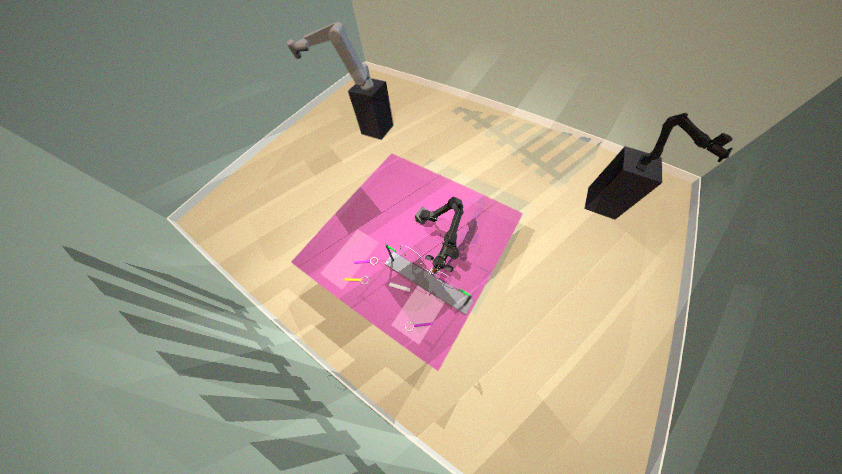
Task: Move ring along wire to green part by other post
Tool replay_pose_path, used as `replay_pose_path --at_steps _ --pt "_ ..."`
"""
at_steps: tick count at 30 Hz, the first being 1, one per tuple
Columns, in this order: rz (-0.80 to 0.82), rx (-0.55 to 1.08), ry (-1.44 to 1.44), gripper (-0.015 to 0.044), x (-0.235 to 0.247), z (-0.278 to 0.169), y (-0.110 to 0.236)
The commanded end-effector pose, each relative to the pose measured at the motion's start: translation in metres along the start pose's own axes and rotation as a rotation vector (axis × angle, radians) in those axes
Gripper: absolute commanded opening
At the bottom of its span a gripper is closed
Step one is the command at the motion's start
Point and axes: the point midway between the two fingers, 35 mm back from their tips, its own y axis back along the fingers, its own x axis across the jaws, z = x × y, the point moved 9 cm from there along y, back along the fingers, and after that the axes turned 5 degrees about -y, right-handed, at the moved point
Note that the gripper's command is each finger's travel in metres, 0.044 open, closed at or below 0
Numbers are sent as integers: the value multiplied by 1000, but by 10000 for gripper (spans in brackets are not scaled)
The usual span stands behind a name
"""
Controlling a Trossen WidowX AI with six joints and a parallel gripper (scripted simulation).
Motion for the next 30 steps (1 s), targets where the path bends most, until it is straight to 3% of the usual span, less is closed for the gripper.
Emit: replay_pose_path --at_steps 1,30 --pt "-9 5 16 -150 -7 -1 0" --pt "-115 2 217 -150 -53 6 3"
